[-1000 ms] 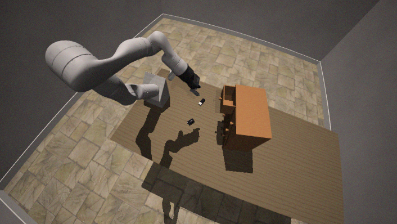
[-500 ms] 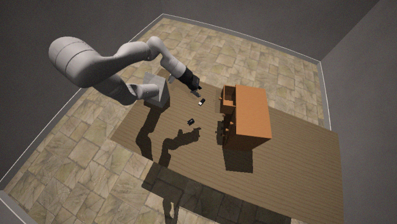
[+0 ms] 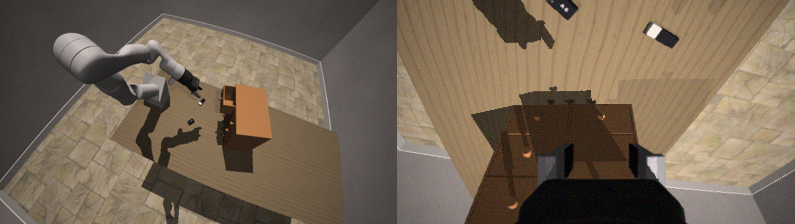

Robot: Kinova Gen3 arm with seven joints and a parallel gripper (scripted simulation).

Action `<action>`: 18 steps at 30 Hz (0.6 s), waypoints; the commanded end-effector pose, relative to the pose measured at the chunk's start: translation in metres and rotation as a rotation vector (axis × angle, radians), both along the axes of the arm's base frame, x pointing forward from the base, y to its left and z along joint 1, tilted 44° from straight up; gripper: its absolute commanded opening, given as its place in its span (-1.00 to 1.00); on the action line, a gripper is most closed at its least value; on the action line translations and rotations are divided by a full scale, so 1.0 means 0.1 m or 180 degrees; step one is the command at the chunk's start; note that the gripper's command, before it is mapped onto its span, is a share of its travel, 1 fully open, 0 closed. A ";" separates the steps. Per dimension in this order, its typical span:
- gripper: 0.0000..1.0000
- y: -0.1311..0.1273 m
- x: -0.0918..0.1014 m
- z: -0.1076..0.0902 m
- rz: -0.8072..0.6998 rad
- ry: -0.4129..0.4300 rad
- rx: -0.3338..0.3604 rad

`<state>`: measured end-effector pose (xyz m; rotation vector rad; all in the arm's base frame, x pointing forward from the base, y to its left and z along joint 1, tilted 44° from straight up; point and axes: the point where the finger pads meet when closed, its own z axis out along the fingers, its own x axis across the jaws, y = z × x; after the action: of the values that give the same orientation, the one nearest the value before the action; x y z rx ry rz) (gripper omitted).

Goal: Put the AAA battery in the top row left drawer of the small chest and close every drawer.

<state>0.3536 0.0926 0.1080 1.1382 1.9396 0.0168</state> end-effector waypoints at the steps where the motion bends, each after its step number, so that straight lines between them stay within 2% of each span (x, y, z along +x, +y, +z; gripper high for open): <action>1: 1.00 -0.01 -0.01 -0.02 0.0024 -0.0007 -0.0011; 18: 1.00 -0.04 0.02 -0.05 0.0095 -0.0086 0.0010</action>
<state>0.3560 0.0892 0.1038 1.1098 1.9315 0.0516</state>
